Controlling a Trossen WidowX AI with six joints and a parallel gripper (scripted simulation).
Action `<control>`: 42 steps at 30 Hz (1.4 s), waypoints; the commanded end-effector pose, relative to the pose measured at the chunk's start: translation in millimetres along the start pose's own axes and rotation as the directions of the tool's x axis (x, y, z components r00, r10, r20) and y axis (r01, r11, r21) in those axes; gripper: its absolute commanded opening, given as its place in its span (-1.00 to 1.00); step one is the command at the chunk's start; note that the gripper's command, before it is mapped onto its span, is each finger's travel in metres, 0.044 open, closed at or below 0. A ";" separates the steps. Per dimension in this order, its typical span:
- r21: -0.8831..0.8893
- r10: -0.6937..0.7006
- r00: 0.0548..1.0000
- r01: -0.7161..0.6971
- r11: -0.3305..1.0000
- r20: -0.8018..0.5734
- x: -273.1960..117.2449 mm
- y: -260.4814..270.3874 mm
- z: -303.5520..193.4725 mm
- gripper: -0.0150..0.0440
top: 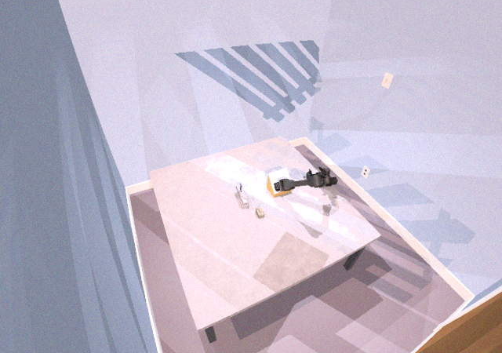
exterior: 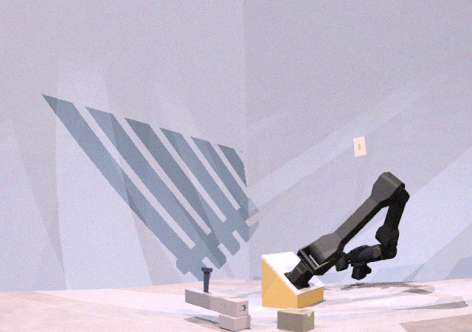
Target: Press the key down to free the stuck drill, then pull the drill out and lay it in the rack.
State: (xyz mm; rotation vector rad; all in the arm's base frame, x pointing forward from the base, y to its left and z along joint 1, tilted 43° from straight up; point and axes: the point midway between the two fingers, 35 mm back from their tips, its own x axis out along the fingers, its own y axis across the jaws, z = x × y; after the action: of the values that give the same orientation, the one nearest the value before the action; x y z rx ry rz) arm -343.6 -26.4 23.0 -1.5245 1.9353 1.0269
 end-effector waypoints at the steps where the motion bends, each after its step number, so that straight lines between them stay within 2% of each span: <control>1: 0.000 0.000 1.000 0.000 1.000 0.000 0.0 0.0 0.0 0.78; 10: -0.006 0.012 1.000 -0.012 1.000 0.006 -3.1 2.6 1.6 -0.03; 15: -0.073 0.138 0.988 -0.133 0.988 0.072 -39.9 28.0 19.9 -0.47; 21: -0.195 0.336 0.921 -0.299 0.934 0.198 -111.4 57.9 49.6 -0.49; 28: -0.355 0.530 0.767 -0.413 0.839 0.362 -208.6 72.5 78.6 -0.49; 35: -0.509 0.658 0.543 -0.421 0.751 0.522 -312.3 63.4 94.6 -0.49; 42: -0.606 0.700 0.307 -0.352 0.713 0.645 -401.5 35.2 96.7 -0.49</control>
State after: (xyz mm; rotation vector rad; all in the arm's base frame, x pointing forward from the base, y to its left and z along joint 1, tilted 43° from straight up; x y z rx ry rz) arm -303.9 272.2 241.2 -0.3063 1.6216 1.9959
